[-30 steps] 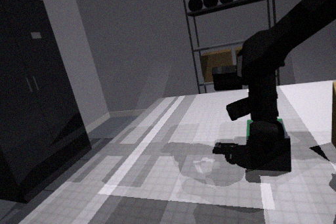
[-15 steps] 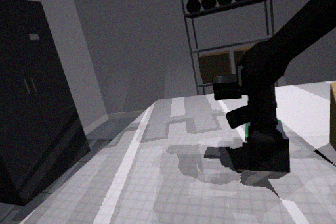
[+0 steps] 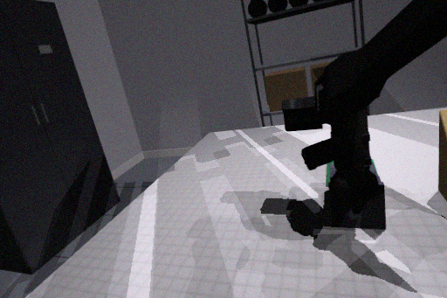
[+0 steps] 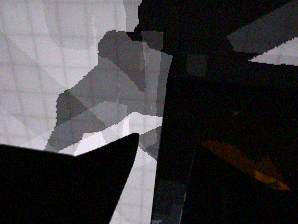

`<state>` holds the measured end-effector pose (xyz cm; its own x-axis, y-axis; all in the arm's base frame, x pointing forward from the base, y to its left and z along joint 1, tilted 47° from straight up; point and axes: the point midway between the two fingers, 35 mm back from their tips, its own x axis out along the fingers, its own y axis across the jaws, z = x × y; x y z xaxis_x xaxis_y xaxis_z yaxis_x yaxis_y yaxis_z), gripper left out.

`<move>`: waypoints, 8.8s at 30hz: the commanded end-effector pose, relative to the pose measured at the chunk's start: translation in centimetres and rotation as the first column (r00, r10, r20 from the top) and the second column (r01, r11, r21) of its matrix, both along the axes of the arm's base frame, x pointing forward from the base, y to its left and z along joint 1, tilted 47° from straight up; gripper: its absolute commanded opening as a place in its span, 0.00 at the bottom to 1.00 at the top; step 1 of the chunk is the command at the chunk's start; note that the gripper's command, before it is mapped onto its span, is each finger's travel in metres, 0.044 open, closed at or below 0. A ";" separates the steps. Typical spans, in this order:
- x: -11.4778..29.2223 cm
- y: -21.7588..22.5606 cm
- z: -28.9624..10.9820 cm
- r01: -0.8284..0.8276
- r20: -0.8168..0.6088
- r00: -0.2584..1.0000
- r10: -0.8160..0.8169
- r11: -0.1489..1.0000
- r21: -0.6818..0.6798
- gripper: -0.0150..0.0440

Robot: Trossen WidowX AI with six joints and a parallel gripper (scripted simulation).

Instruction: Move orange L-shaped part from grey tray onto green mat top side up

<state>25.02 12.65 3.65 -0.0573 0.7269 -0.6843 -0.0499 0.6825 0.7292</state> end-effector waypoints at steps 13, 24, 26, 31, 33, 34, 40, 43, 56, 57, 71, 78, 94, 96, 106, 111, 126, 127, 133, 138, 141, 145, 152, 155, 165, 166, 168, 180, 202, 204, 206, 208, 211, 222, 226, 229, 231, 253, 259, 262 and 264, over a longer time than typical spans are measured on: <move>0.8 -8.0 6.5 0.000 0.008 1.000 0.000 1.000 -0.008 0.56; 0.8 -7.7 6.2 0.002 0.006 1.000 -0.002 1.000 -0.007 0.56; 0.8 -7.7 6.2 0.002 0.006 1.000 -0.002 1.000 -0.007 0.56; 0.8 -7.7 6.2 0.002 0.006 1.000 -0.002 1.000 -0.007 0.56; 0.8 -7.7 6.2 0.002 0.006 1.000 -0.002 1.000 -0.007 0.56; 0.8 -7.7 6.2 0.002 0.006 1.000 -0.002 1.000 -0.007 0.56; 0.8 -7.7 6.2 0.002 0.006 1.000 -0.002 1.000 -0.007 0.56; 0.8 -7.7 6.2 0.002 0.006 1.000 -0.002 1.000 -0.007 0.56; 1.6 -9.8 4.2 -0.400 0.428 0.815 0.390 0.914 -0.072 0.73; 1.7 -10.1 4.0 -0.447 0.477 0.764 0.434 0.890 -0.094 0.73; 2.3 -13.1 1.0 -0.722 0.758 -0.004 0.652 0.523 -0.453 0.73; 2.3 -13.1 1.0 -0.722 0.758 -0.004 0.652 0.523 -0.453 0.73; 2.1 -10.8 -1.2 -0.722 0.759 -0.004 0.651 0.523 -0.453 0.73; 2.1 -10.7 -1.3 -0.722 0.759 -0.004 0.651 0.523 -0.453 0.73; 2.1 -9.6 -2.5 -0.721 0.759 -0.004 0.651 0.523 -0.453 0.73; 2.1 -9.0 -3.0 -0.721 0.759 -0.004 0.651 0.524 -0.453 0.73; 1.9 -7.4 -4.5 -0.722 0.761 -0.005 0.649 0.524 -0.452 0.73; 1.9 -7.4 -4.5 -0.722 0.761 -0.005 0.649 0.524 -0.452 0.73; 2.0 -7.6 -4.3 -0.722 0.758 -0.009 0.652 0.521 -0.456 0.50; 2.0 -7.6 -4.3 -0.722 0.758 -0.009 0.652 0.521 -0.456 0.44; 2.0 -7.6 -4.3 -0.722 0.758 -0.009 0.652 0.521 -0.456 0.40; 2.0 -7.6 -4.3 -0.722 0.758 -0.009 0.652 0.521 -0.456 0.26; 2.0 -7.7 -4.2 -0.722 0.759 -0.008 0.652 0.521 -0.455 0.25; 2.0 -8.0 -3.9 -0.722 0.759 -0.008 0.651 0.522 -0.455 0.25; 2.0 -9.2 -2.8 -0.722 0.759 -0.005 0.651 0.523 -0.453 0.25; 2.0 -9.3 -2.7 -0.722 0.759 -0.005 0.651 0.523 -0.453 0.25; 2.1 -9.5 -2.5 -0.722 0.759 -0.005 0.651 0.523 -0.453 0.25; 2.1 -10.9 -1.2 -0.722 0.759 -0.005 0.651 0.523 -0.453 0.25; 2.3 -13.4 1.2 -0.722 0.758 -0.004 0.652 0.523 -0.453 0.25; 2.3 -13.6 1.4 -0.722 0.758 -0.004 0.652 0.523 -0.453 0.25; 2.4 -13.8 1.6 -0.722 0.758 -0.004 0.652 0.523 -0.453 0.25; 2.4 -13.9 1.7 -0.722 0.758 -0.004 0.652 0.523 -0.453 0.25; 2.3 -13.8 1.6 -0.722 0.758 -0.004 0.652 0.523 -0.453 0.25; 2.3 -15.8 -0.4 -0.722 0.757 -0.004 0.654 0.522 -0.455 0.25; 2.2 -17.0 -1.7 -0.722 0.756 -0.004 0.654 0.521 -0.455 0.25; 2.1 -17.9 -2.6 -0.722 0.756 -0.005 0.655 0.521 -0.456 0.25; 2.1 -18.5 -3.2 -0.722 0.755 -0.005 0.655 0.521 -0.456 0.25; 1.8 -25.1 -9.9 -0.721 0.751 -0.006 0.660 0.518 -0.461 0.25; 1.8 -25.5 -10.3 -0.720 0.751 -0.006 0.661 0.518 -0.462 0.25; 1.8 -25.4 -10.5 -0.720 0.751 -0.007 0.661 0.518 -0.462 0.25; 1.8 -25.2 -10.7 -0.720 0.751 -0.007 0.661 0.518 -0.462 0.25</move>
